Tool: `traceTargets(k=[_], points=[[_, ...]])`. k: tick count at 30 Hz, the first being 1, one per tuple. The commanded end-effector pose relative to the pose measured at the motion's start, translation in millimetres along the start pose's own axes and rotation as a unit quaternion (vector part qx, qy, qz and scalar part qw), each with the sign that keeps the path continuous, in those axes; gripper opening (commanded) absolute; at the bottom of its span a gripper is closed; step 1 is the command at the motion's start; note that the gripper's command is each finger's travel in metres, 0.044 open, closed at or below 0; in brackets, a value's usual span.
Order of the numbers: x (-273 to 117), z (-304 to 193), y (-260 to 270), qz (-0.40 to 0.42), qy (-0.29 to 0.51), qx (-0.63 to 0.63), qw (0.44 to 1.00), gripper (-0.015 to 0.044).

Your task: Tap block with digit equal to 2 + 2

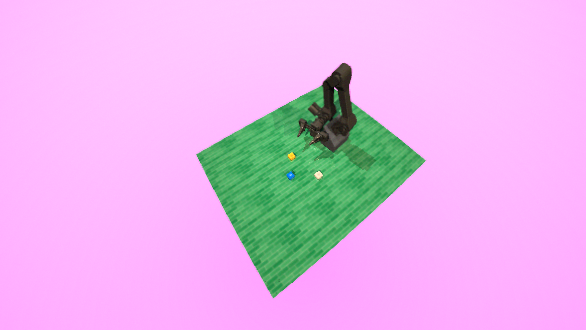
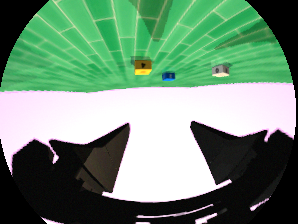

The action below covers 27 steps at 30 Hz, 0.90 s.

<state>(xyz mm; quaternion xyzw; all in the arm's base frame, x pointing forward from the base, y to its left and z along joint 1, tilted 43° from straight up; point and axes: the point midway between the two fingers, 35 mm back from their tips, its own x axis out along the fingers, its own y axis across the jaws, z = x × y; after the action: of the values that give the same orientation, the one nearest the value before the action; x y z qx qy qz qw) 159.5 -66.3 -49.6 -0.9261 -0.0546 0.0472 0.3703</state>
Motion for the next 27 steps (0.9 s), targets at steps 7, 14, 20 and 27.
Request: traceTargets(k=[7, 14, 20, 27], points=[[16.6, 12.0, 31.5, -0.049, -0.125, -0.208, 0.969, 0.0400], [40.4, 8.5, 64.8, -0.183, -0.233, -0.506, 0.810, 0.0400], [62.1, -8.3, 71.2, -0.329, -0.261, -0.666, 0.616, 0.0400], [75.4, -23.5, 64.8, -0.431, -0.240, -0.737, 0.462, 0.0400]])
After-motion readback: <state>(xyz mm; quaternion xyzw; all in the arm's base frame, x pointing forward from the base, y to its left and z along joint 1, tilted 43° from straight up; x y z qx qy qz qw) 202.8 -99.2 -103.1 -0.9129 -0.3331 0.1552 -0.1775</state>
